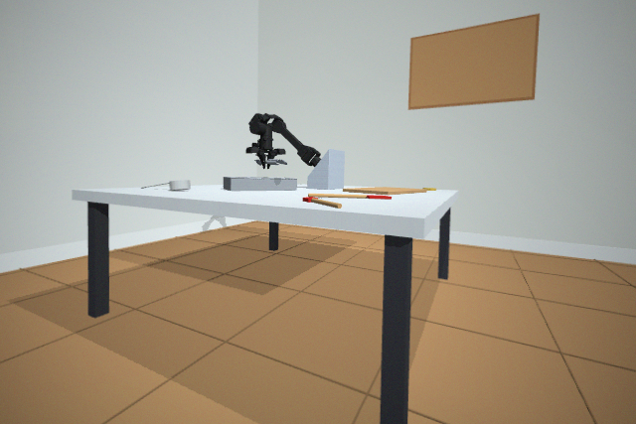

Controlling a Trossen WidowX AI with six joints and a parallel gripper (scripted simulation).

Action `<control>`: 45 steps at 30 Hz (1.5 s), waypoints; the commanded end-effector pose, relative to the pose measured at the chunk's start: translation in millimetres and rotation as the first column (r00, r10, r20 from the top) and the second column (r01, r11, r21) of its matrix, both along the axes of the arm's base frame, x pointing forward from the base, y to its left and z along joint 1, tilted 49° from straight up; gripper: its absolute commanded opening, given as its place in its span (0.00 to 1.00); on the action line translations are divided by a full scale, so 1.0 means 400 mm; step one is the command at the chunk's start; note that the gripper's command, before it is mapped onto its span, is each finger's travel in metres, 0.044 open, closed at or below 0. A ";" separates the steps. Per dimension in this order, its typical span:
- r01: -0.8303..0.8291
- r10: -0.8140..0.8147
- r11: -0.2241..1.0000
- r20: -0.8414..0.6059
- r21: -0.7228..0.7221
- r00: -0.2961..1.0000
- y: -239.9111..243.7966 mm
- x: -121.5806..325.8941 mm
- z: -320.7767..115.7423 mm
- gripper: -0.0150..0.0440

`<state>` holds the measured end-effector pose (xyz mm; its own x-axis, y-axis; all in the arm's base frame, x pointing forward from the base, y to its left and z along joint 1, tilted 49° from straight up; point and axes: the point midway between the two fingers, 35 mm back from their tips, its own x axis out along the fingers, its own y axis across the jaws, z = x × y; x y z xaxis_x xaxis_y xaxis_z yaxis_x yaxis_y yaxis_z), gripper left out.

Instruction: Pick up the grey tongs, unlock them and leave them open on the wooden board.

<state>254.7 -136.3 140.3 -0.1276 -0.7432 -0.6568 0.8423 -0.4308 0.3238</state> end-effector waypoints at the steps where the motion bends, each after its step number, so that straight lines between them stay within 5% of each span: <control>1: -0.005 0.005 1.000 -0.005 0.001 1.000 0.001 0.001 0.000 0.00; 10: -0.198 0.208 0.978 -0.211 0.070 0.955 0.026 0.031 -0.019 0.00; 20: -0.420 0.473 0.881 -0.446 0.219 0.759 0.066 0.071 -0.047 0.00; 33: -0.577 0.718 0.666 -0.615 0.472 0.326 0.122 0.115 -0.086 0.00; 45: -0.558 0.785 0.433 -0.600 0.708 -0.151 0.174 0.150 -0.123 0.00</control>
<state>309.7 -74.6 93.9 -0.1083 -0.7184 -0.6872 0.4779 0.5685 -0.6696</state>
